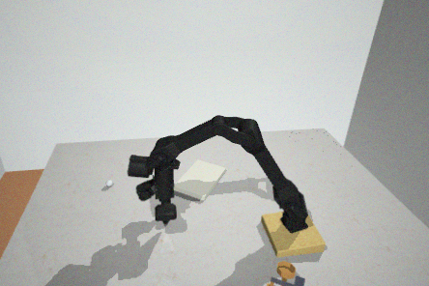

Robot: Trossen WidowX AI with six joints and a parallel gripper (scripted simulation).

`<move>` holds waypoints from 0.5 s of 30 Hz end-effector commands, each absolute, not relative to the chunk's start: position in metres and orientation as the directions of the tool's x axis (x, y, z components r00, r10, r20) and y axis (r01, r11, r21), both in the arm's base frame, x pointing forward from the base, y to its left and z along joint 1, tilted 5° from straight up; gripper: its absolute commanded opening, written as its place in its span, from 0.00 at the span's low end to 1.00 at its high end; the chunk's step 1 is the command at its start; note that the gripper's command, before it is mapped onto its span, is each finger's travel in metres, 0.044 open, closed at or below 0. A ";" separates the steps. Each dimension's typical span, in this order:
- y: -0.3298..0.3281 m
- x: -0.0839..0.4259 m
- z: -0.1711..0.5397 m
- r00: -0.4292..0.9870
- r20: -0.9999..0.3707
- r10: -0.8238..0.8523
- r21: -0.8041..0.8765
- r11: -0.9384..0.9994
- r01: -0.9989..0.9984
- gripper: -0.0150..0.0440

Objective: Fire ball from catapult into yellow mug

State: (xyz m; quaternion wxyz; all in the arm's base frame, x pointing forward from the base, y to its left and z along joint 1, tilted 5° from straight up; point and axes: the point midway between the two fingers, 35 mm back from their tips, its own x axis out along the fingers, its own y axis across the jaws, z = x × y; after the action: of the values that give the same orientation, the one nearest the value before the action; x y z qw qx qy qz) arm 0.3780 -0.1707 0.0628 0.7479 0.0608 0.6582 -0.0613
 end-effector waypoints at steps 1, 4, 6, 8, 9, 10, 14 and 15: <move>-0.169 0.376 0.053 0.115 -0.993 -0.003 0.017 0.985 0.170 0.76; -0.169 0.376 0.053 0.115 -0.993 -0.003 0.017 0.985 0.170 0.67; -0.169 0.376 0.053 0.115 -0.993 -0.003 0.017 0.985 0.170 0.58; -0.169 0.376 0.053 0.115 -0.993 -0.003 0.017 0.985 0.170 0.50; -0.169 0.376 0.053 0.115 -0.993 -0.003 0.017 0.985 0.170 0.48; -0.169 0.376 0.053 0.115 -0.993 -0.003 0.017 0.985 0.170 0.47; -0.169 0.376 0.053 0.115 -0.993 -0.003 0.017 0.985 0.170 0.43; -0.169 0.376 0.053 0.115 -0.993 -0.003 0.017 0.985 0.170 0.42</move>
State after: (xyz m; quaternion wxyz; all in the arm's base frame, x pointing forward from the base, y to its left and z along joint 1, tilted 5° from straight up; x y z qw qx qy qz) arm 0.3772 -0.1696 0.0546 0.7454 0.0624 0.6610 -0.0593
